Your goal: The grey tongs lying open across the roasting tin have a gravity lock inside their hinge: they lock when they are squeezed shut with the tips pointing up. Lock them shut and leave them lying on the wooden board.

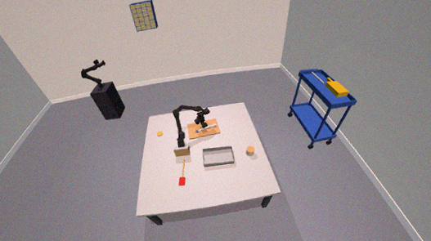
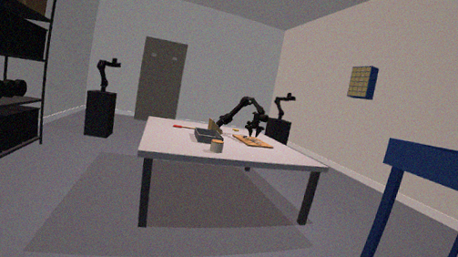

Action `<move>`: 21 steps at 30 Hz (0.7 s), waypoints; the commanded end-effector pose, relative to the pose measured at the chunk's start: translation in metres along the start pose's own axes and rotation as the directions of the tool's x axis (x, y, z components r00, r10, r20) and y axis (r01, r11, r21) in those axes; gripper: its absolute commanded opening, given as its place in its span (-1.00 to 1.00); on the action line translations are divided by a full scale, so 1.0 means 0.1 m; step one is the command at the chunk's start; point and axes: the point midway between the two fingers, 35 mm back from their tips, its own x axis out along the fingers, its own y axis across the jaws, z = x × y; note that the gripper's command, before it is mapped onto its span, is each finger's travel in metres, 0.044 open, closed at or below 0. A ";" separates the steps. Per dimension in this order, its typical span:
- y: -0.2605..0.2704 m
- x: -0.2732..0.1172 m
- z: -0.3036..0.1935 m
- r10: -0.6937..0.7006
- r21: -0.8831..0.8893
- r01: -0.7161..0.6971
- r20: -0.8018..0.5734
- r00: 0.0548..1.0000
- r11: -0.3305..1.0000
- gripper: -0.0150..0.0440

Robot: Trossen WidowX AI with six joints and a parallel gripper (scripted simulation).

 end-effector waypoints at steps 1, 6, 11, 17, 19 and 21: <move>0.00 0.00 0.00 0.000 0.000 0.000 0.000 1.000 1.000 1.00; -0.02 -0.06 0.04 0.000 -0.003 0.000 -0.004 1.000 1.000 1.00; -0.14 -0.48 0.40 0.006 -0.020 -0.007 -0.033 0.999 1.000 1.00; -0.31 -0.98 1.14 0.018 -0.050 -0.022 -0.081 0.997 0.999 1.00; -0.35 -1.08 1.39 0.022 -0.058 -0.027 -0.095 0.995 0.998 1.00; -0.37 -1.11 1.48 0.023 -0.062 -0.030 -0.100 0.995 0.998 1.00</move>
